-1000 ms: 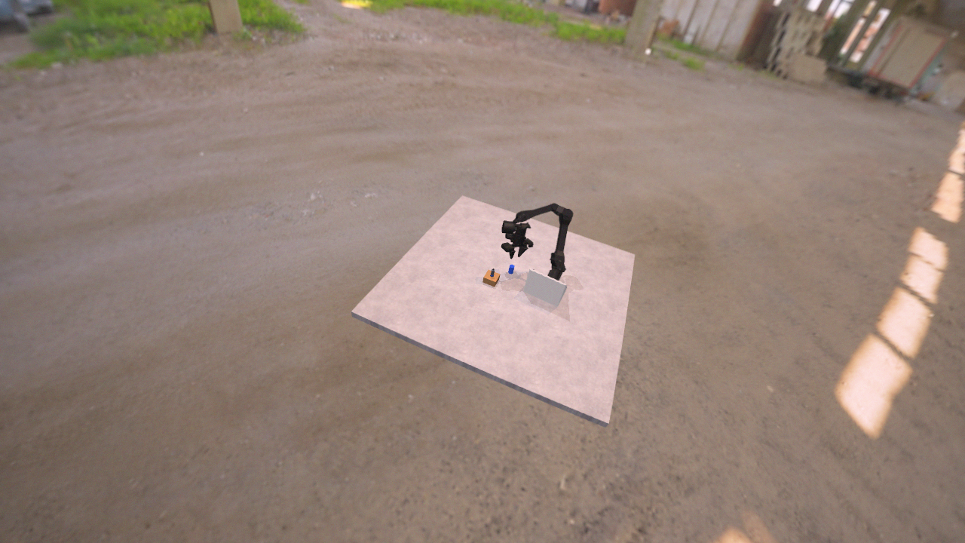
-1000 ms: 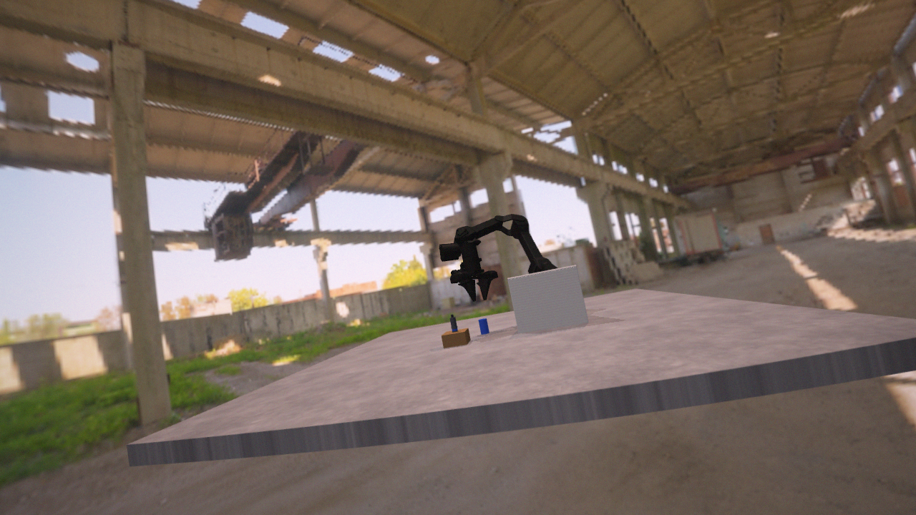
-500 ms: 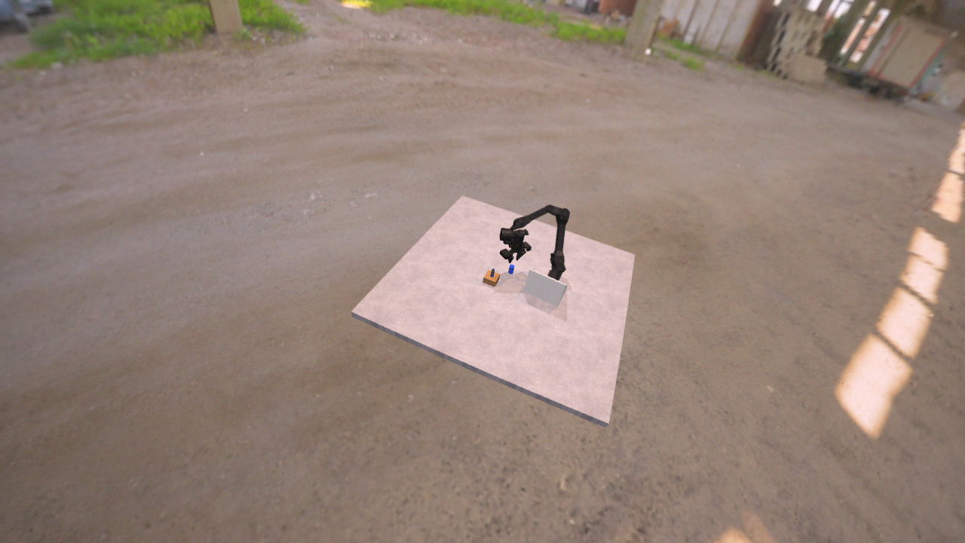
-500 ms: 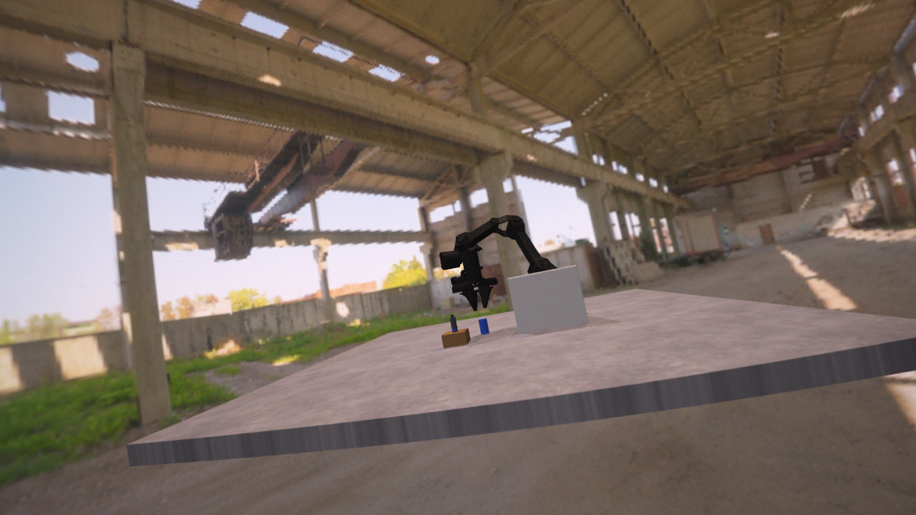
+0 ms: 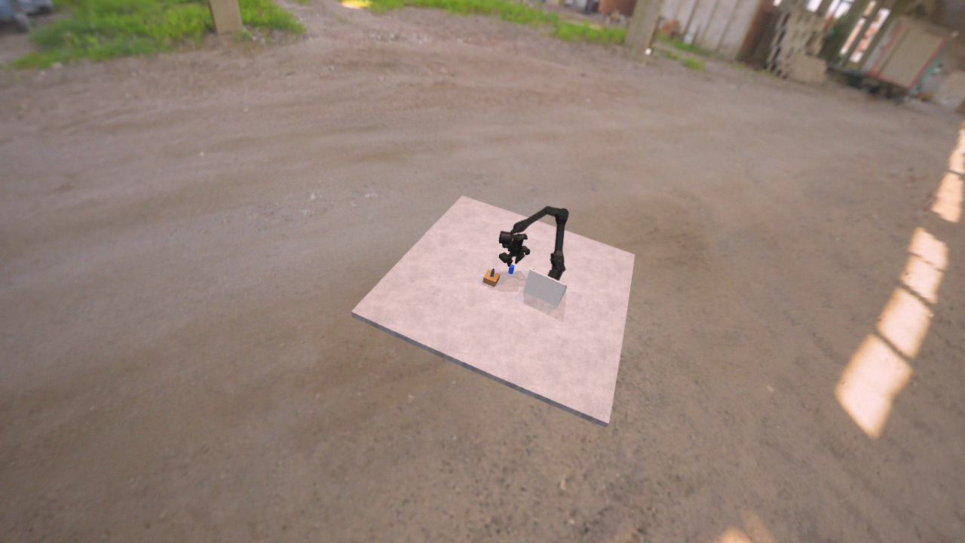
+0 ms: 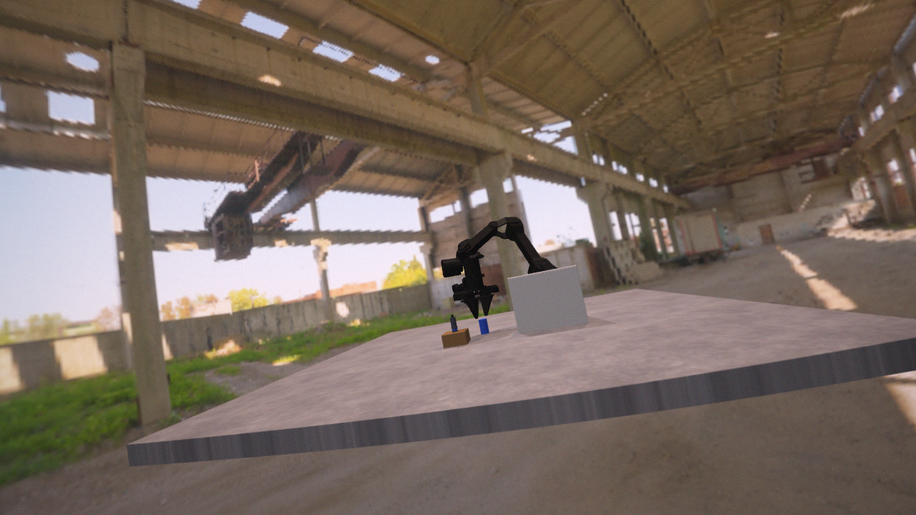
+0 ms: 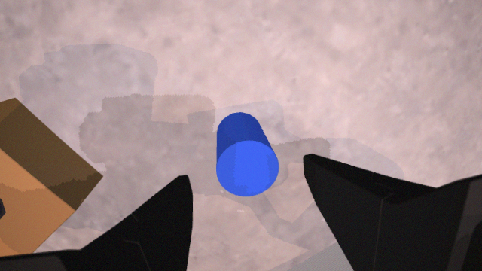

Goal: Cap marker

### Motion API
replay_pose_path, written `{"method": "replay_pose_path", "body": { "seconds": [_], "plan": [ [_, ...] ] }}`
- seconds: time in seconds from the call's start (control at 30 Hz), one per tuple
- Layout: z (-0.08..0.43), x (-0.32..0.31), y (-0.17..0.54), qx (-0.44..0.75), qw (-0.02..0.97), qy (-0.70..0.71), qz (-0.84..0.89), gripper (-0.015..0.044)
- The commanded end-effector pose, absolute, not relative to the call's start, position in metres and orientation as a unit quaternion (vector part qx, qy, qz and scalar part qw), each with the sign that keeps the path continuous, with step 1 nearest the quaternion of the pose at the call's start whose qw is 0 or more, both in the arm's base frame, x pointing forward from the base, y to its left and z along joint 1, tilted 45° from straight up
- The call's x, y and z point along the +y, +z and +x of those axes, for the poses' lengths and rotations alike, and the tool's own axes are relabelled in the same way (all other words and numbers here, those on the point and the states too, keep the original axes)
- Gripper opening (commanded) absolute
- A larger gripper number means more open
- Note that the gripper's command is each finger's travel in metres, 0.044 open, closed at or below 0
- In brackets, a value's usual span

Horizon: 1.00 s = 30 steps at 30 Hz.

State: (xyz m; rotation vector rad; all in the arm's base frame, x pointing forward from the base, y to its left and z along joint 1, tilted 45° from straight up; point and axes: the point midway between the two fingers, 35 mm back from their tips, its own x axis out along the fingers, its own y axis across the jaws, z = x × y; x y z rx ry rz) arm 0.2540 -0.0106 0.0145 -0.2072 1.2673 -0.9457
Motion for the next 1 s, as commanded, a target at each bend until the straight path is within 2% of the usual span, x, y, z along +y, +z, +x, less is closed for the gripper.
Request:
{"method": "replay_pose_path", "body": {
  "seconds": [0.0,0.83,0.97],
  "plan": [
    [0.254,-0.015,0.009,0.570,0.698,-0.424,-0.097,0.0247],
    [0.252,-0.042,-0.017,0.569,0.698,-0.425,-0.098,0.0247],
    [0.252,-0.042,-0.017,0.569,0.698,-0.425,-0.098,0.0142]
  ]
}}
